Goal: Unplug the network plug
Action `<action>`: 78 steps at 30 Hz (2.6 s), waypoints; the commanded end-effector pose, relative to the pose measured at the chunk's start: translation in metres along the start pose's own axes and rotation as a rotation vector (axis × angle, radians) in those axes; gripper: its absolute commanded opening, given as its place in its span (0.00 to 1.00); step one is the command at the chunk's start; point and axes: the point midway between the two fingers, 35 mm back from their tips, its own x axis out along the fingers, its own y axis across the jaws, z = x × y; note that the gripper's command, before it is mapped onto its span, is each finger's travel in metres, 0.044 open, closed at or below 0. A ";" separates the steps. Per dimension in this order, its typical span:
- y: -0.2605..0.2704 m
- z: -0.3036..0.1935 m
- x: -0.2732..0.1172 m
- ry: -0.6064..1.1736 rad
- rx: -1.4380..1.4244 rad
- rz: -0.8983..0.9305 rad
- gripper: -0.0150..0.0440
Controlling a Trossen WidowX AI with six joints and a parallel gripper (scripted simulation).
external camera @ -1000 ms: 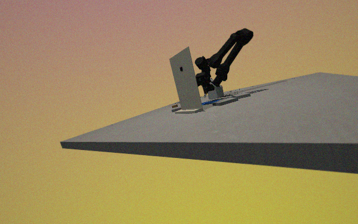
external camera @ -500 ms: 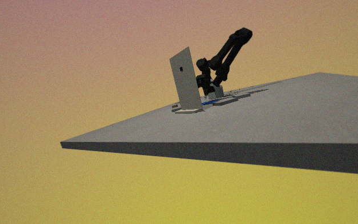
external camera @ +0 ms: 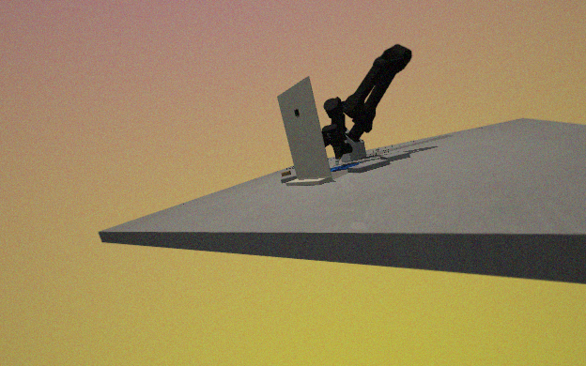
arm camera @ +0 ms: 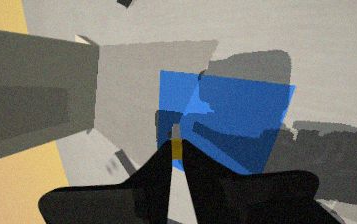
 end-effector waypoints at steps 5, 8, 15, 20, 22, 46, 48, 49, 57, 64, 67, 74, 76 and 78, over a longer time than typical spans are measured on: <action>-0.008 0.000 0.004 -0.003 0.017 -0.006 0.25; -0.009 -0.001 0.006 -0.002 0.018 -0.005 0.25; -0.012 -0.003 0.008 0.001 0.019 -0.003 0.25; -0.014 -0.004 0.010 0.003 0.019 -0.001 0.25; -0.014 -0.004 0.010 0.003 0.019 -0.001 0.25; -0.011 -0.007 0.013 0.009 0.009 0.002 0.48; -0.011 -0.007 0.013 0.009 0.009 0.002 0.52; -0.011 -0.007 0.013 0.009 0.009 0.002 0.52; -0.011 -0.006 0.010 0.006 0.009 0.000 0.52; -0.012 -0.005 0.006 0.003 0.010 -0.002 0.52; -0.012 -0.004 0.004 0.002 0.010 -0.003 0.52; -0.012 -0.003 -0.001 0.000 0.011 -0.004 0.52; -0.012 -0.003 -0.003 0.000 0.012 -0.005 0.52; -0.012 -0.003 -0.004 0.000 0.012 -0.005 0.52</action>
